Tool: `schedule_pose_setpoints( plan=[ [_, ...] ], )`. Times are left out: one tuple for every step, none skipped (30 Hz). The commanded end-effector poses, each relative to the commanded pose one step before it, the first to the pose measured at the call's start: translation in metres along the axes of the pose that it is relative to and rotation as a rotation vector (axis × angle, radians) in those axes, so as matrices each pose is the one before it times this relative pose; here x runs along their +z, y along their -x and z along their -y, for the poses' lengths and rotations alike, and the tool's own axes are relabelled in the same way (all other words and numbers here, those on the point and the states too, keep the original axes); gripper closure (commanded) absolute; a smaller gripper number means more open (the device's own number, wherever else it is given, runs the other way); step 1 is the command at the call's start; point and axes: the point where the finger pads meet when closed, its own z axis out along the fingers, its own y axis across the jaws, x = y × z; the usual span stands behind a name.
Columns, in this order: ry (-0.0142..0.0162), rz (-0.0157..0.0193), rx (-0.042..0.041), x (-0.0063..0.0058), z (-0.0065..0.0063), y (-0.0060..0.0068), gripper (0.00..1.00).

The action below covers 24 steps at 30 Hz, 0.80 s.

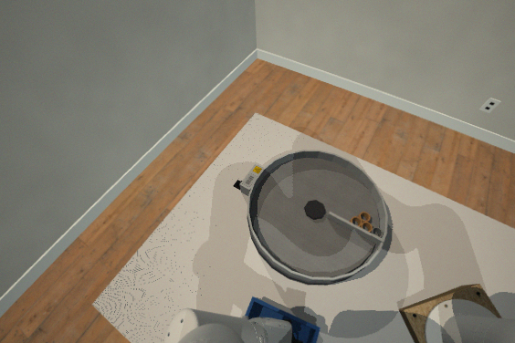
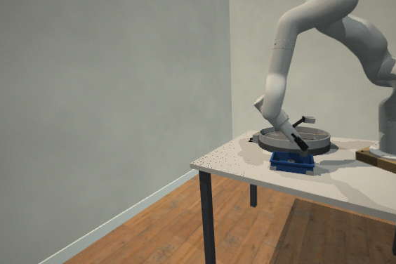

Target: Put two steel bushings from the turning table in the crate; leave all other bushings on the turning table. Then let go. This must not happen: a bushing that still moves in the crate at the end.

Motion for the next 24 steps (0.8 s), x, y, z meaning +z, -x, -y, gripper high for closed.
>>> schedule_pose_setpoints(
  plan=[
    [0.00041, 0.00206, -0.00037, 0.00665, -0.00044, 0.00823, 1.0],
    [0.0, 0.0, 0.0, 0.0, 0.0, 0.0, 1.0],
    [0.0, 0.0, 0.0, 0.0, 0.0, 0.0, 1.0],
    [0.0, 0.0, 0.0, 0.0, 0.0, 0.0, 1.0],
    [0.0, 0.0, 0.0, 0.0, 0.0, 0.0, 1.0],
    [0.0, 0.0, 0.0, 0.0, 0.0, 0.0, 1.0],
    [0.0, 0.0, 0.0, 0.0, 0.0, 0.0, 1.0],
    [0.0, 0.0, 0.0, 0.0, 0.0, 0.0, 1.0],
    [0.0, 0.0, 0.0, 0.0, 0.0, 0.0, 1.0],
    [0.0, 0.0, 0.0, 0.0, 0.0, 0.0, 1.0],
    [0.0, 0.0, 0.0, 0.0, 0.0, 0.0, 1.0],
    [0.0, 0.0, 0.0, 0.00003, 0.0, 0.00002, 1.0],
    [0.0, 0.0, 0.0, 0.00007, 0.0, 0.00006, 1.0],
    [0.0, 0.0, 0.0, 0.00013, 0.0, 0.00011, 1.0],
    [0.0, 0.0, 0.0, 0.0, 0.0, 0.0, 1.0],
    [0.0, 0.0, 0.0, 0.0, 0.0, 0.0, 1.0],
    [0.0, 0.0, 0.0, 0.0002, 0.0, 0.00017, 1.0],
    [0.0, 0.0, 0.0, 0.00029, 0.0, 0.00024, 1.0],
    [0.0, 0.0, 0.0, 0.00038, 0.0, 0.00032, 1.0],
    [0.0, 0.0, 0.0, 0.00048, 0.0, 0.0004, 1.0],
    [0.0, 0.0, 0.0, 0.00058, 0.0, 0.00049, 1.0],
    [0.0, 0.0, 0.0, 0.00069, 0.0, 0.00057, 1.0],
    [0.0, 0.0, 0.0, 0.00079, 0.00001, 0.00065, 1.0],
    [0.0, 0.0, 0.0, 0.00088, 0.0, 0.00074, 1.0]
  ],
)
